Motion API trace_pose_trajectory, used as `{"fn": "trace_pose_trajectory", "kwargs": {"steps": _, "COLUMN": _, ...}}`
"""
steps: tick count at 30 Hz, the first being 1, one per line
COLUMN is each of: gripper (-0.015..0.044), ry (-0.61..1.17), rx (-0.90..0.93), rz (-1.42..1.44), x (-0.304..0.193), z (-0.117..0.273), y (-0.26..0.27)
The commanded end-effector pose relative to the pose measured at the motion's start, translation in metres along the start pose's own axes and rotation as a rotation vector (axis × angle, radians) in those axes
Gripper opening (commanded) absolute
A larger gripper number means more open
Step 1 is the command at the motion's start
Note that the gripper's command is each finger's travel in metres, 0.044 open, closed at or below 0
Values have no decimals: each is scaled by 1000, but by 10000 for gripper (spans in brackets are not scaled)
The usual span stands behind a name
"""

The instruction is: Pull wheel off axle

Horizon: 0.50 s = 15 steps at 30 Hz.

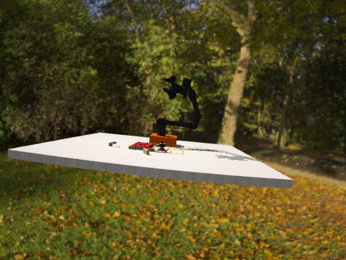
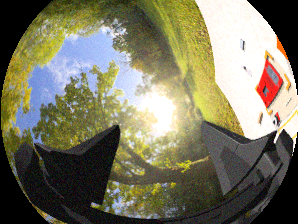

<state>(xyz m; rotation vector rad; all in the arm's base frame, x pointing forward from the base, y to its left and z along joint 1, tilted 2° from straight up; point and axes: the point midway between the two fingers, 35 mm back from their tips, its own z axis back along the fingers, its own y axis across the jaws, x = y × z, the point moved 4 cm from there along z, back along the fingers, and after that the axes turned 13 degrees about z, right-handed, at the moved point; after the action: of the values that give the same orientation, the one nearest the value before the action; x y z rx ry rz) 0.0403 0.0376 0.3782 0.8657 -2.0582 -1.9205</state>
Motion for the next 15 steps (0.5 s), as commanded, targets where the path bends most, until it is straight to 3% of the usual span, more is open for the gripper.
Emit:
{"fn": "trace_pose_trajectory", "kwargs": {"steps": 1, "gripper": 374, "ry": 2, "rx": -6, "rz": 4, "x": 1, "z": -1, "y": 1}}
{"fn": "trace_pose_trajectory", "kwargs": {"steps": 4, "gripper": 300, "ry": 37, "rx": -89, "rz": 60, "x": 10, "z": -18, "y": 7}}
{"fn": "trace_pose_trajectory", "kwargs": {"steps": 15, "gripper": 300, "ry": 346, "rx": -470, "rz": 386, "x": 18, "z": -116, "y": -7}}
